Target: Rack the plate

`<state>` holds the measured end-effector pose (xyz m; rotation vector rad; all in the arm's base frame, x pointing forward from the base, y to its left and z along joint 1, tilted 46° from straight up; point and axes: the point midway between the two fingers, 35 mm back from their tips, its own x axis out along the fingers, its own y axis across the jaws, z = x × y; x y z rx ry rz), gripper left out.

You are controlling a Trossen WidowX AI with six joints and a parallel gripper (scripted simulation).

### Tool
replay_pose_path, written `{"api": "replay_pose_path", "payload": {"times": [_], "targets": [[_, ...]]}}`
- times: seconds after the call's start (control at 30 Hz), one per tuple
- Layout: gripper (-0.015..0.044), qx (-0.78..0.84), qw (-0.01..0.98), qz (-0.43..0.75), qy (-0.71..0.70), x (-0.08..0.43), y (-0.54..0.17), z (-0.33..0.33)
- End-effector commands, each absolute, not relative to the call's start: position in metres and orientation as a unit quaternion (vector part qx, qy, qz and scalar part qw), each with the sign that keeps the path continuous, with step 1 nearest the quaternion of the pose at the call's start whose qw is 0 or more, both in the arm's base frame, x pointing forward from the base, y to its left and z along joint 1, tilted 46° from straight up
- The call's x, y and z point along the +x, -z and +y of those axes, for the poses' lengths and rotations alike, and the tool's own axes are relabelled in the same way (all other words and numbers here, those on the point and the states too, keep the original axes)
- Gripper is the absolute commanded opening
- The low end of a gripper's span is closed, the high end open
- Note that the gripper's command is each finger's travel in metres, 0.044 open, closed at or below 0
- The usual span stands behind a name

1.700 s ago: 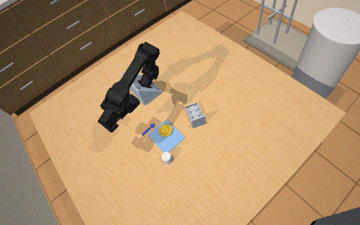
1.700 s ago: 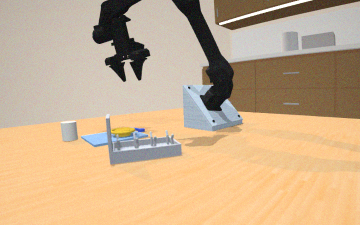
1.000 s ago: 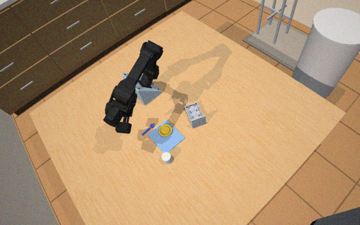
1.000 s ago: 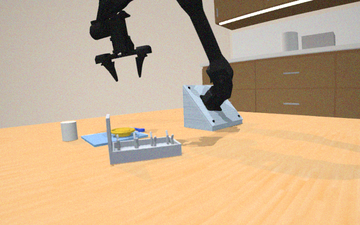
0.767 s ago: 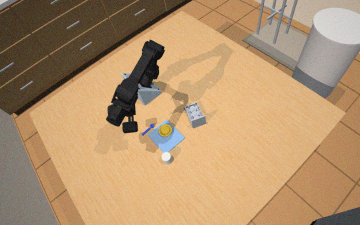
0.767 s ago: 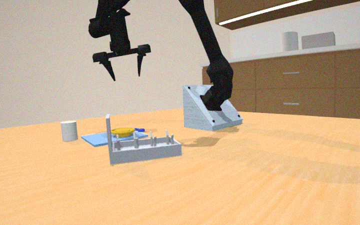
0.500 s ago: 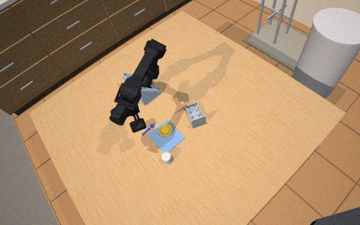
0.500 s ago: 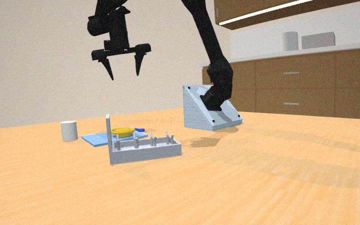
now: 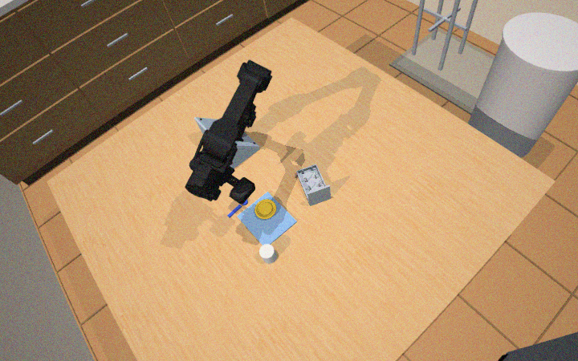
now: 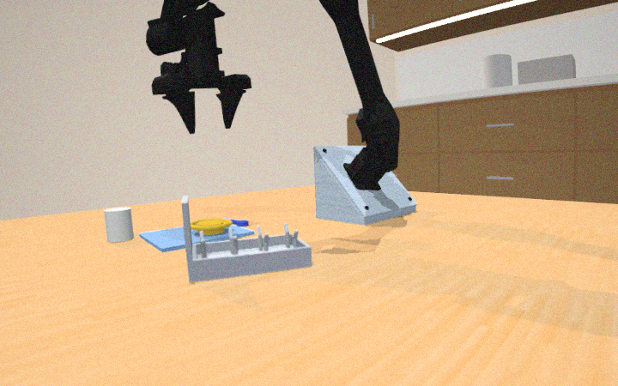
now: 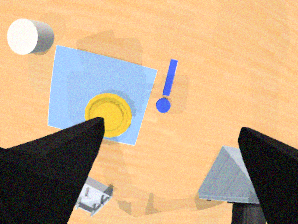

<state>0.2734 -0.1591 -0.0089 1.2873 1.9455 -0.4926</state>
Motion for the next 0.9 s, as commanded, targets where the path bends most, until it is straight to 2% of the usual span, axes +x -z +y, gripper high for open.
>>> {"api": "replay_pose_path", "payload": {"times": [0.0, 0.87], "targets": [[0.04, 0.483, 0.402, 0.766, 0.138, 0.277, 0.002, -0.152], [0.04, 0.291, 0.591, 0.72, -0.218, 0.3, -0.031, -0.12]]}}
